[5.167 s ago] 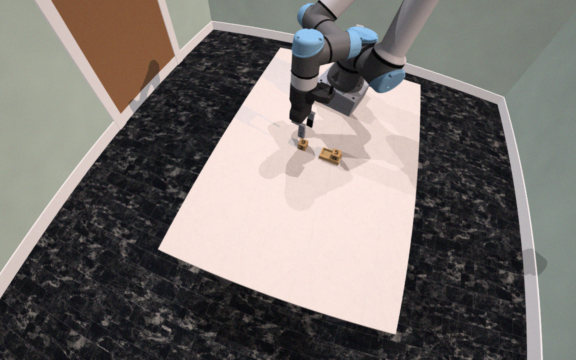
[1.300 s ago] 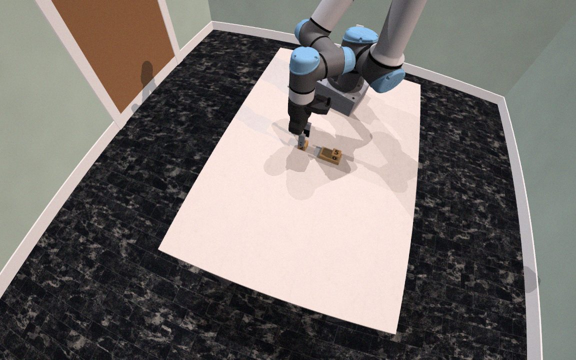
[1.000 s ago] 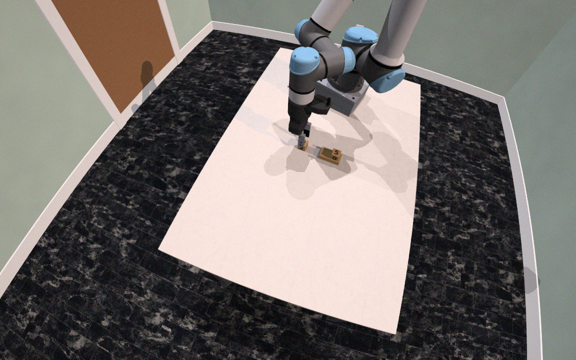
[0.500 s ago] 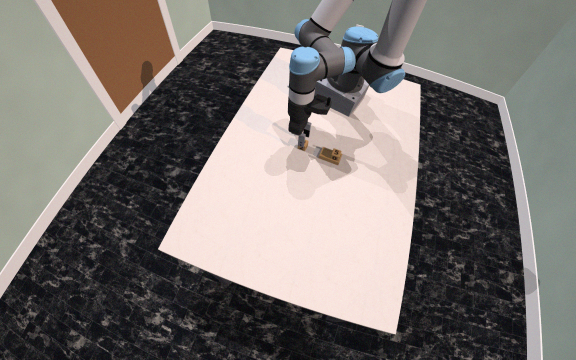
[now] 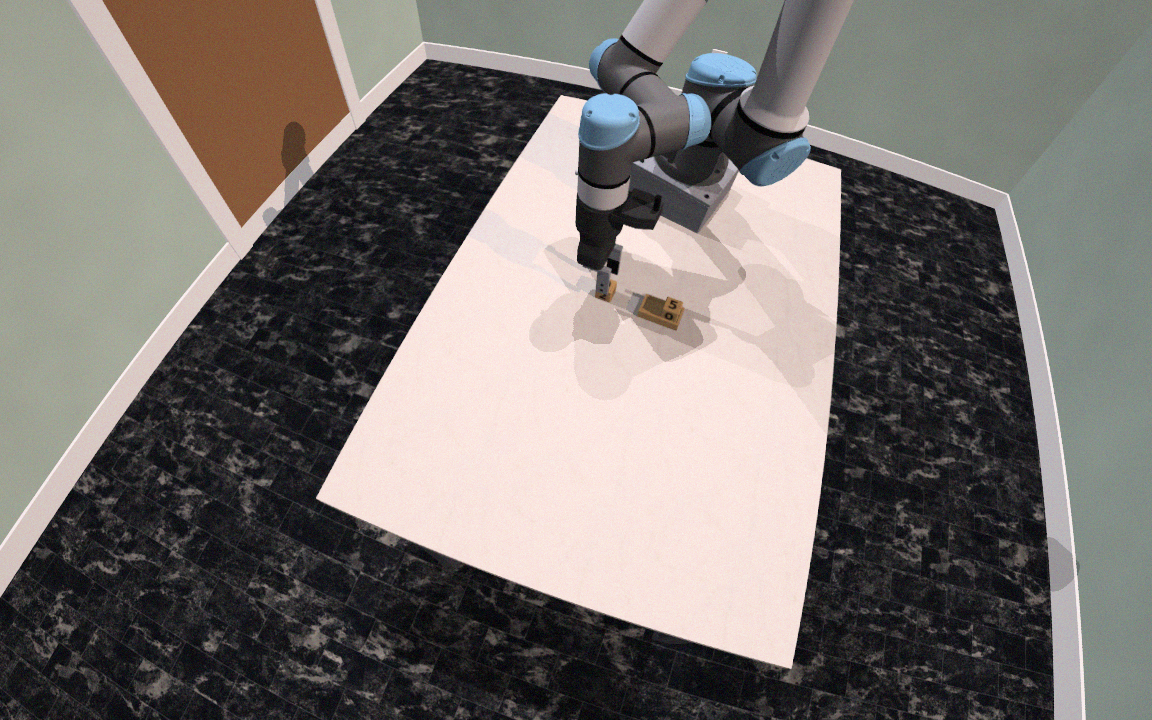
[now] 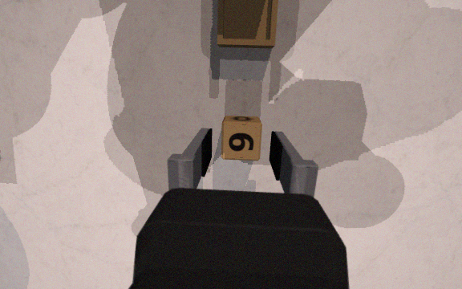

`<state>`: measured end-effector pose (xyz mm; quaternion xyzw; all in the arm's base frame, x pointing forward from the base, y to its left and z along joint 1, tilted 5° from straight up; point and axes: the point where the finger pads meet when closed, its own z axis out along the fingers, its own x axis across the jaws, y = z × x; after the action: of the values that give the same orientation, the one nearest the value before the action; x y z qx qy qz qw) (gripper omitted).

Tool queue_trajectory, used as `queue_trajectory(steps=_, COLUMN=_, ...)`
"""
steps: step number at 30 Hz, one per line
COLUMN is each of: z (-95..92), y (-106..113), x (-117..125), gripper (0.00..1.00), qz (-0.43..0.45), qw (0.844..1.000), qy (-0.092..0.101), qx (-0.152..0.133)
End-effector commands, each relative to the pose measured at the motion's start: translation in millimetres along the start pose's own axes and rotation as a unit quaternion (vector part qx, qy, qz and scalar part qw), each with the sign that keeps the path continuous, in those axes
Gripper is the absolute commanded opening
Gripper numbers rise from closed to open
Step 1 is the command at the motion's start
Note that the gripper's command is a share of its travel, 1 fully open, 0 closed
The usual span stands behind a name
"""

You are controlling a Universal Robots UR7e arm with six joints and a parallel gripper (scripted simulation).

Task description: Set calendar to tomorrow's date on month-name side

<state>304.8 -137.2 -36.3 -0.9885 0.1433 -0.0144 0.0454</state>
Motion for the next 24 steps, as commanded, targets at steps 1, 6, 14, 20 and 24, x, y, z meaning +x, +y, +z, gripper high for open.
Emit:
queue_trajectory(steps=1, z=1.3, y=0.2, x=0.3, gripper=0.87, qz=0.0, qw=1.0, qy=0.0, qx=0.0)
queue_trajectory(steps=6, z=7.2, y=0.2, x=0.3, gripper=0.87, qz=0.0, qw=1.0, qy=0.0, qx=0.0)
queue_trajectory(steps=14, z=17.4, y=0.2, x=0.3, gripper=0.87, qz=0.0, qw=1.0, qy=0.0, qx=0.0)
queue_trajectory(steps=20, z=25.3, y=0.2, x=0.3, gripper=0.87, qz=0.0, qw=1.0, qy=0.0, qx=0.0)
queue_trajectory(steps=24, z=27.4, y=0.2, x=0.3, gripper=0.87, qz=0.0, qw=1.0, qy=0.0, qx=0.0)
